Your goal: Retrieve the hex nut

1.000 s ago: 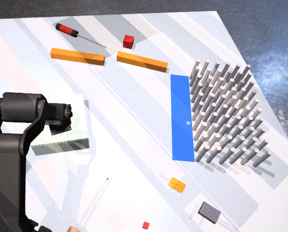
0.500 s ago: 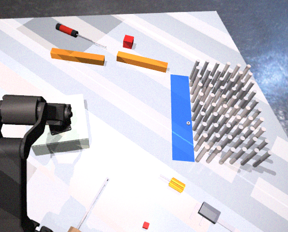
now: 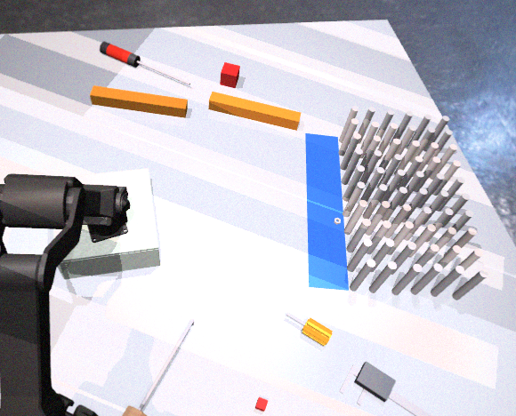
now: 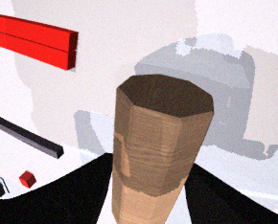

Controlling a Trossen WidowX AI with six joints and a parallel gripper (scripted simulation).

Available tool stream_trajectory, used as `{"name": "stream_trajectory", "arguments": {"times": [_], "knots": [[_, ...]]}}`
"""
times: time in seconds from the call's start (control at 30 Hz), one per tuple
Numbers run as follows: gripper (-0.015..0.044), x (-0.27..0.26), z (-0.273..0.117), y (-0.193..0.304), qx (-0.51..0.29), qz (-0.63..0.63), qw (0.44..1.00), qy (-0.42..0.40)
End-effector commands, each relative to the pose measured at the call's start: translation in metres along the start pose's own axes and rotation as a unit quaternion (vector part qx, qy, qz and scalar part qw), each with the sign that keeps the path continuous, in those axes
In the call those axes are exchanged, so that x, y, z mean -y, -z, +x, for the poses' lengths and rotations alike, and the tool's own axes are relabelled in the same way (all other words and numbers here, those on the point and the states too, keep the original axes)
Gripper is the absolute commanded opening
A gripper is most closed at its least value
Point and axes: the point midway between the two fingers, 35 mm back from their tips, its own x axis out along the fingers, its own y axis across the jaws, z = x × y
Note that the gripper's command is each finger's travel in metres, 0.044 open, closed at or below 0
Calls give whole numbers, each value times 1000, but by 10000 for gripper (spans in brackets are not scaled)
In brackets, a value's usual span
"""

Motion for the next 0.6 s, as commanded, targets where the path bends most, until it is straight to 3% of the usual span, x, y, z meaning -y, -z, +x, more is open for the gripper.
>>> {"name": "stream_trajectory", "arguments": {"times": [0.0,0.4,0.57], "knots": [[0,2,5,2,-4,3,1000,-2],[0,6,15,2,-4,3,1000,-2],[131,5,12,0,0,0,1000,0]]}}
